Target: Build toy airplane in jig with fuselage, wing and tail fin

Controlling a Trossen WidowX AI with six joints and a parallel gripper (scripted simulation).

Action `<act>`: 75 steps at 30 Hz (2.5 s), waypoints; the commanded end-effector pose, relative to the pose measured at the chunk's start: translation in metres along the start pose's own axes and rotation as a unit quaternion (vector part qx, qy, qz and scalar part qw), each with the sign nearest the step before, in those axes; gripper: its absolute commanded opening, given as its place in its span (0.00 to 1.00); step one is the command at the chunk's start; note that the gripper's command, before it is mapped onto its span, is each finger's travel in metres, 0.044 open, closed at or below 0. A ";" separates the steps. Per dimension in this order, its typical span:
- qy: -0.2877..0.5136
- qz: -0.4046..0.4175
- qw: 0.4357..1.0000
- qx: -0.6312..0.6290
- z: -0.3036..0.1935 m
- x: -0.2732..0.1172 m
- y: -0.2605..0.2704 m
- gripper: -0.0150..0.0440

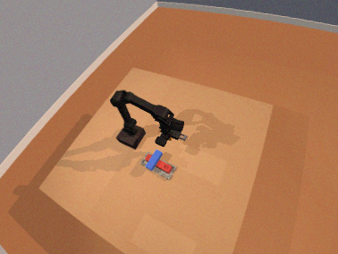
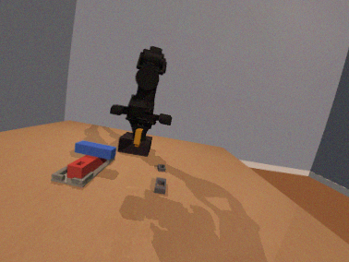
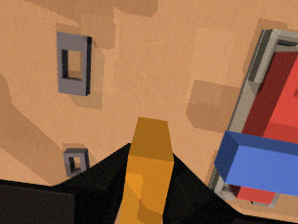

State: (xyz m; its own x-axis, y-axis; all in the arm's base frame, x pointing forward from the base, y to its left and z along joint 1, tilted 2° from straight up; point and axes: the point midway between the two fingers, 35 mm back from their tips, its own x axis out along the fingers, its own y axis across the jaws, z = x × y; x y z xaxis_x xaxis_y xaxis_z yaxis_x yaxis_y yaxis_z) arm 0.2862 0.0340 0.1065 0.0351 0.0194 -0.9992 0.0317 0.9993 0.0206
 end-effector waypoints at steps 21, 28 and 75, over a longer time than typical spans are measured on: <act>-0.002 -0.006 1.000 0.004 0.033 0.014 -0.061 0.25; -0.001 -0.005 1.000 0.007 0.040 0.018 -0.082 0.25; 0.001 -0.001 1.000 0.019 0.052 0.035 -0.155 0.36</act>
State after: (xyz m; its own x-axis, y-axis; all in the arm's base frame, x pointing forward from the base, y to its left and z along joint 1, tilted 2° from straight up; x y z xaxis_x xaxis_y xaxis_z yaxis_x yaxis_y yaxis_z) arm 0.3332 -0.1224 0.0709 0.0313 0.0138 -0.9994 0.0732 0.9972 0.0160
